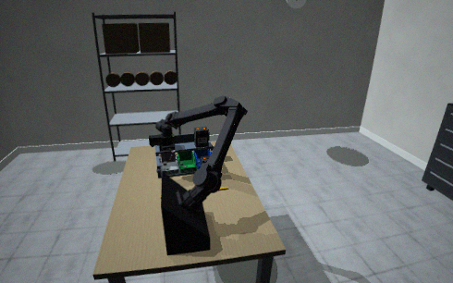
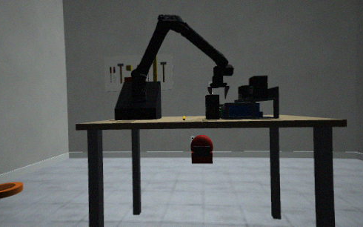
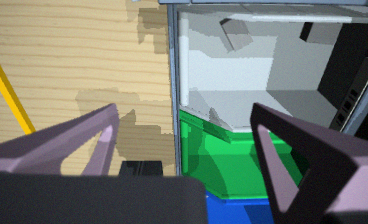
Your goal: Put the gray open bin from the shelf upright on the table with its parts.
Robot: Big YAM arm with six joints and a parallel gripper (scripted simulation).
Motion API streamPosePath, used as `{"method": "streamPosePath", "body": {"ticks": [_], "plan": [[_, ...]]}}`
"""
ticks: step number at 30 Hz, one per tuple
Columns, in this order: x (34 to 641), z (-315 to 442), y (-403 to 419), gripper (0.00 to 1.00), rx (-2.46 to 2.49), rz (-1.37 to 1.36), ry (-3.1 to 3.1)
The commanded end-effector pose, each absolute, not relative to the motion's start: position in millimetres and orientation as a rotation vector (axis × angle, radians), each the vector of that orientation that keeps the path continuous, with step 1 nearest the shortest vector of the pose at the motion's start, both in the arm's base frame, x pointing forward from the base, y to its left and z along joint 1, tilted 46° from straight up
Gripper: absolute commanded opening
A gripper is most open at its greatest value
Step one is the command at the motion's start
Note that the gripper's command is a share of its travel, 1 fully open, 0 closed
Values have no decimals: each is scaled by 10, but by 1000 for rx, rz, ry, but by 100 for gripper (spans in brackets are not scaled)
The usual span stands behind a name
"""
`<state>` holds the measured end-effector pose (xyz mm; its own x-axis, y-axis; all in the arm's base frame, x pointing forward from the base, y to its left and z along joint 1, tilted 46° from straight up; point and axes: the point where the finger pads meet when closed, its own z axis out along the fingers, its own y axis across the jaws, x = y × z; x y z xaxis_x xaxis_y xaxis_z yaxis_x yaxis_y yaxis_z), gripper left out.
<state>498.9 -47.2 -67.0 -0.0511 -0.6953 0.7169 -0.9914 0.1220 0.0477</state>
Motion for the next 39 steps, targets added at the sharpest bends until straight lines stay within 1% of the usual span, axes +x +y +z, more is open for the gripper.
{"method": "streamPosePath", "body": {"ticks": [1, 4, 9, 18, 20, 21, 24, 37, 38, 39], "plan": [[4998, -660, -514, 90, 1637, 638, -1814], [5056, -639, -464, 90, 1647, 647, -1812], [4952, -783, -594, 90, 1632, 620, -1800], [4955, -874, -702, 90, 1632, 626, -1802], [4955, -874, -702, 90, 1632, 626, -1802], [4996, -879, -569, 90, 1661, 642, -1786], [4918, -941, -765, 90, 1632, 621, -1798], [4893, -1098, -883, 90, 1641, 624, -1792], [5004, -1065, -933, 90, 1632, 642, -1817], [4970, -1089, -947, 90, 1632, 636, -1812]]}}
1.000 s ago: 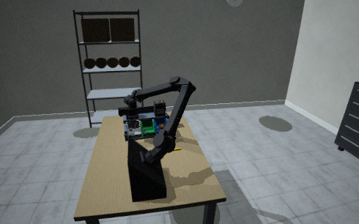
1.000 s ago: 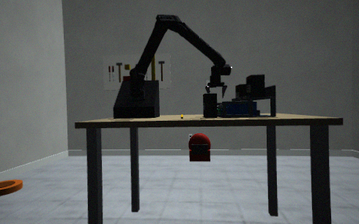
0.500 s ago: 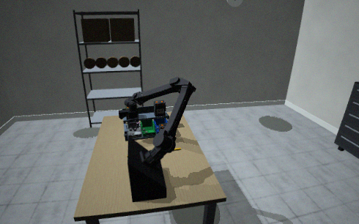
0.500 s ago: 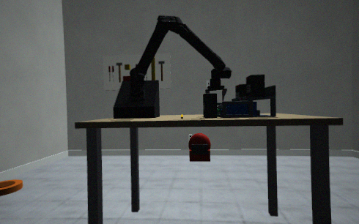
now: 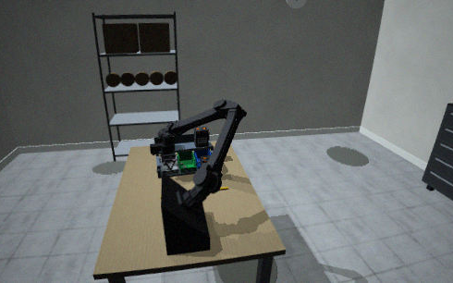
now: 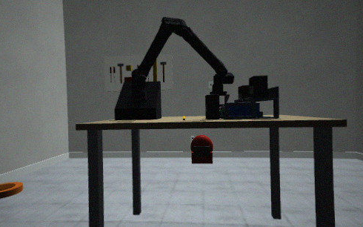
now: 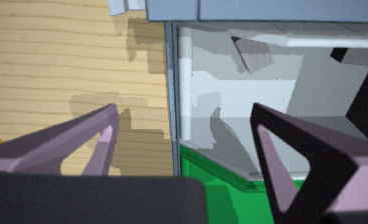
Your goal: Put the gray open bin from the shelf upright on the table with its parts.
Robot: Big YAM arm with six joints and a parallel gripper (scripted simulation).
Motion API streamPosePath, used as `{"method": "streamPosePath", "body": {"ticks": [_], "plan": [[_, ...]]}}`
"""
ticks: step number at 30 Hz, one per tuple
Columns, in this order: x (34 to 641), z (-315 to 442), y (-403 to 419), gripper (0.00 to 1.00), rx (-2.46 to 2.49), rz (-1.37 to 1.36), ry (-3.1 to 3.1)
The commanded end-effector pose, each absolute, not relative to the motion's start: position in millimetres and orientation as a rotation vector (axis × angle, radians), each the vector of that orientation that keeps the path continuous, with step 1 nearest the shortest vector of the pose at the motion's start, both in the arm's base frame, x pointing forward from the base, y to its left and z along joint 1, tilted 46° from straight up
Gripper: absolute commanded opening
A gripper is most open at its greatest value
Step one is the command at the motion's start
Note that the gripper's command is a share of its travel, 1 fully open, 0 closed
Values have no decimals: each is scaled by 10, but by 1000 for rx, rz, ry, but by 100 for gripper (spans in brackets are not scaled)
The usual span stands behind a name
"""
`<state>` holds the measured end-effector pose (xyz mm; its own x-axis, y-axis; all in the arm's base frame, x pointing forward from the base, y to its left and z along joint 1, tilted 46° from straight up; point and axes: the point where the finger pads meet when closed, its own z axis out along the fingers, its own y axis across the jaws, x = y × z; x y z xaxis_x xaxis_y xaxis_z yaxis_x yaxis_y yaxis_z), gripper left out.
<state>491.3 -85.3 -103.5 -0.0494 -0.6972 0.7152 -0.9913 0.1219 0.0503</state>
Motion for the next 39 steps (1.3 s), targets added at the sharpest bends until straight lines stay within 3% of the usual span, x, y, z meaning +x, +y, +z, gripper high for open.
{"method": "streamPosePath", "body": {"ticks": [1, 39], "plan": [[4930, -1113, -961, 90, 1632, 630, -1806], [4887, -1201, -968, 90, 1645, 626, -1789]]}}
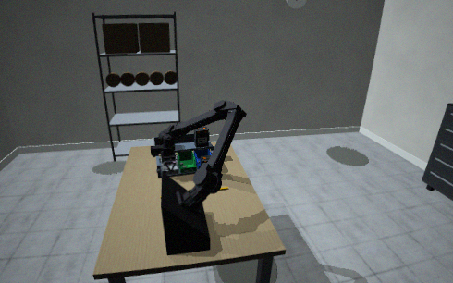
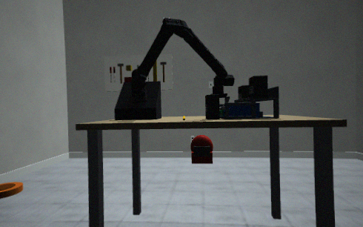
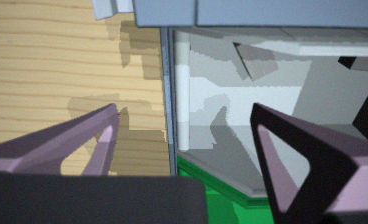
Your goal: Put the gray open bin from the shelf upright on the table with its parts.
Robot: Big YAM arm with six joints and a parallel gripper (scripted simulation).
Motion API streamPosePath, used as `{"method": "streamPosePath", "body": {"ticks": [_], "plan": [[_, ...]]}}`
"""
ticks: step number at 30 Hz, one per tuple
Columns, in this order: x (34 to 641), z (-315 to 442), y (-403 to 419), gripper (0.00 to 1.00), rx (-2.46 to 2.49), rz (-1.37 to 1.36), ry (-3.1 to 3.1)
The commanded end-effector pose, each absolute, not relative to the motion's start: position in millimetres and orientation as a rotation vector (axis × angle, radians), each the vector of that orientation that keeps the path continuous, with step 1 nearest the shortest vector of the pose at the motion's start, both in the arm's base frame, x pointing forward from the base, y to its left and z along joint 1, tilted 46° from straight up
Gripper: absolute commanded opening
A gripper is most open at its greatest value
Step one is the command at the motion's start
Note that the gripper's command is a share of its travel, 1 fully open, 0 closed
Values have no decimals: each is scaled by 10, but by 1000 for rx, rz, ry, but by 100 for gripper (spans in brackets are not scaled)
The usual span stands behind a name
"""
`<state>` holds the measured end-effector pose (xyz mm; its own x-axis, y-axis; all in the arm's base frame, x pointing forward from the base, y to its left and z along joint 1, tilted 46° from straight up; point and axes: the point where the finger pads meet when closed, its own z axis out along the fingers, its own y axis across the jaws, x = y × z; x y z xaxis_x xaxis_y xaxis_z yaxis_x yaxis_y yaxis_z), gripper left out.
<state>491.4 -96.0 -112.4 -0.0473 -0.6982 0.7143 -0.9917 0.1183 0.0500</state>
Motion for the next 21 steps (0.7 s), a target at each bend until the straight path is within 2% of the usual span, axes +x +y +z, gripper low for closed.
{"method": "streamPosePath", "body": {"ticks": [1, 21], "plan": [[4887, -1201, -968, 90, 1645, 626, -1789], [4880, -1202, -956, 90, 1646, 628, -1789]]}}
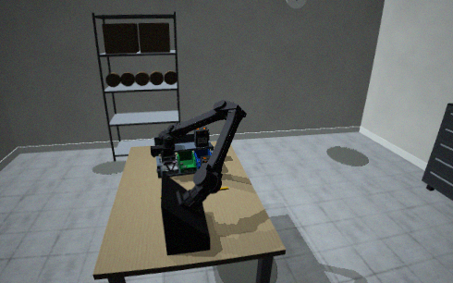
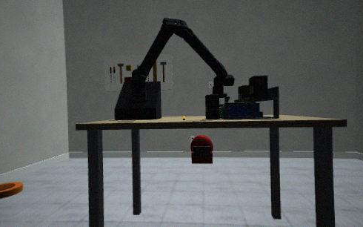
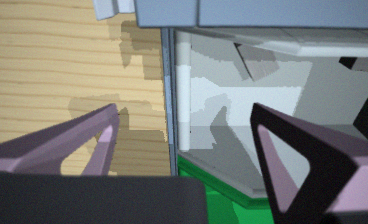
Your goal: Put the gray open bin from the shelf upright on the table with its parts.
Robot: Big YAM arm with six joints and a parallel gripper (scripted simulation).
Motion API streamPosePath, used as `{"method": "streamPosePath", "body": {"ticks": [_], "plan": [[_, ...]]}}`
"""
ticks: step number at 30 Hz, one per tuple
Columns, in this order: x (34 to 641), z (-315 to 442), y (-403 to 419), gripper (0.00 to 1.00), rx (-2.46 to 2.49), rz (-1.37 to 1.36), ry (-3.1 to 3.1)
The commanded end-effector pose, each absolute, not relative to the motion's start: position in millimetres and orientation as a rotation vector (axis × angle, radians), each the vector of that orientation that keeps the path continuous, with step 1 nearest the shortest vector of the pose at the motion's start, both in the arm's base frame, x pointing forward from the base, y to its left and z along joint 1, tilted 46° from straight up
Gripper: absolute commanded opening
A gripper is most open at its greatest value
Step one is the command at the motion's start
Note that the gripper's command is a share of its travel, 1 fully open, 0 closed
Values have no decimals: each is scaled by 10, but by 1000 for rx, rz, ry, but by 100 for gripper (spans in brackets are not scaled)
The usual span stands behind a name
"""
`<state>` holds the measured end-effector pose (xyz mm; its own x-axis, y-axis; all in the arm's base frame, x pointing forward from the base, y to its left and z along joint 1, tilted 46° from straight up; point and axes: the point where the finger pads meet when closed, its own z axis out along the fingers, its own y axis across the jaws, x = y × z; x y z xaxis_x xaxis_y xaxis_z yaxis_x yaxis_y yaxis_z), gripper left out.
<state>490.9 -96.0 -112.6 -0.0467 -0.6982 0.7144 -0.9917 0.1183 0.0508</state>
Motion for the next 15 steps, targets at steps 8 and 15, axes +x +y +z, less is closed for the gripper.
{"method": "streamPosePath", "body": {"ticks": [8, 15], "plan": [[4869, -1190, -917, 90, 1649, 631, -1788], [4909, -1174, -908, 90, 1649, 640, -1794]]}}
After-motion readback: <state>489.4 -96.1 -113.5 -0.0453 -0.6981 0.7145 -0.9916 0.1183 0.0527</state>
